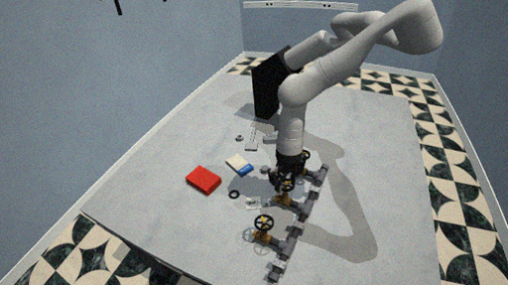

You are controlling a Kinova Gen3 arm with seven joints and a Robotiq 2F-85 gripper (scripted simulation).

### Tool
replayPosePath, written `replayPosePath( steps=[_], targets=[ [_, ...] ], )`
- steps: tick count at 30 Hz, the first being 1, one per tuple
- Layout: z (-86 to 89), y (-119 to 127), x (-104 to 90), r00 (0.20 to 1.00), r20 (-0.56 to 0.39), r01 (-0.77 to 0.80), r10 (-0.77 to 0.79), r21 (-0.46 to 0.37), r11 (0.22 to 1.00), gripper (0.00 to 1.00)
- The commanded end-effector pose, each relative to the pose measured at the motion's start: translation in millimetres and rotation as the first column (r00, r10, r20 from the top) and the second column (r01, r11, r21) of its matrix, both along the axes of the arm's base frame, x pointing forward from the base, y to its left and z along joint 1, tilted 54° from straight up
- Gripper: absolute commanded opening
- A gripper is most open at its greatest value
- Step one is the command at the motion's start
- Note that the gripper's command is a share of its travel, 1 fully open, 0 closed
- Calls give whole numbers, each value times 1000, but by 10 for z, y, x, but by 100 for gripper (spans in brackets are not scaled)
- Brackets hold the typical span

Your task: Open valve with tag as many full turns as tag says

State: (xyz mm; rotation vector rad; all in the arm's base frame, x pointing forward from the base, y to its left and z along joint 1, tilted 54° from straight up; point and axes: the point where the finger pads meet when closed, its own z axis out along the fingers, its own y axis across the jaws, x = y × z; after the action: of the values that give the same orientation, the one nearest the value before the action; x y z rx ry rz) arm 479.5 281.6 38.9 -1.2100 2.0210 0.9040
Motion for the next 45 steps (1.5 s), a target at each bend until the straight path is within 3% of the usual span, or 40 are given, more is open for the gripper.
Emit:
replayPosePath(
  steps=[1, 20, 45],
  targets=[
    [3, -7, 7, 996, 77, -45, 46, -13, 999, 62],
    [3, -7, 7, 929, 298, -202, 219, -89, 975, 62],
    [3, -7, 7, 887, 368, -250, 278, -123, 960, 62]
  ],
)
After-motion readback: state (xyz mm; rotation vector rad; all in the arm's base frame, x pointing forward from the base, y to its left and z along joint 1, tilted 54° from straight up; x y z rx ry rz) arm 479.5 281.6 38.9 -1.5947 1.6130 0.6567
